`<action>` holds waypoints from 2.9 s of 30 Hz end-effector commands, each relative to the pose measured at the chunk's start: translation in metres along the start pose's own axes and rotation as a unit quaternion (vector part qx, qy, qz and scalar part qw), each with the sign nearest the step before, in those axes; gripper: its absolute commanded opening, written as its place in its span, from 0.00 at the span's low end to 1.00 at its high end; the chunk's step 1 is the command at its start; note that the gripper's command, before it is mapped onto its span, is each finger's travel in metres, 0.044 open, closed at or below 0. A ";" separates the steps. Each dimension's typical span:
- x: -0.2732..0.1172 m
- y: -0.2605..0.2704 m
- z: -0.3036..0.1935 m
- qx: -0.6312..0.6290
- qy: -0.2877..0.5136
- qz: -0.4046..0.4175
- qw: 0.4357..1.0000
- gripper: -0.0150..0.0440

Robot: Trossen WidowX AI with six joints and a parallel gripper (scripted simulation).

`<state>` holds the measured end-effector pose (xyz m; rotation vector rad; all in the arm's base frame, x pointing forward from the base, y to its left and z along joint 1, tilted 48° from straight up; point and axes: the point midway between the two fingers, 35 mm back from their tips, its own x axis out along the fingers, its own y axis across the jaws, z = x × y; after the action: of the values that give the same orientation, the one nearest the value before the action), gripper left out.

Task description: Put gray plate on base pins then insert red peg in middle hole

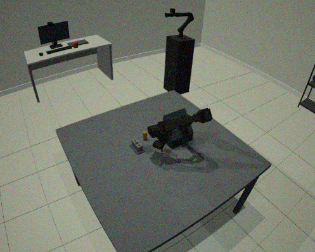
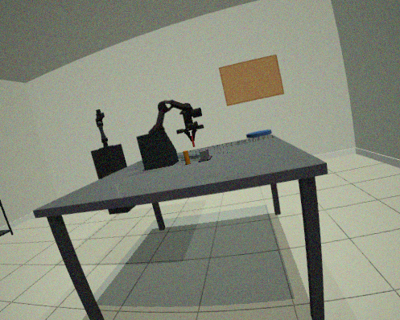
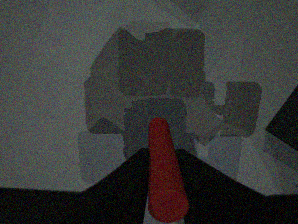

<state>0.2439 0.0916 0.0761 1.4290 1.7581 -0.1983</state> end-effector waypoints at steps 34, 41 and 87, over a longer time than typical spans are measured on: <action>-0.006 0.020 0.100 0.001 -0.007 -0.002 1.000 0.25; -0.006 0.019 0.122 0.001 -0.007 -0.002 1.000 0.25; -0.001 -0.001 0.205 -0.003 -0.002 0.002 1.000 0.25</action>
<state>0.3457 -0.0299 -0.0530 1.4319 1.7492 -0.1903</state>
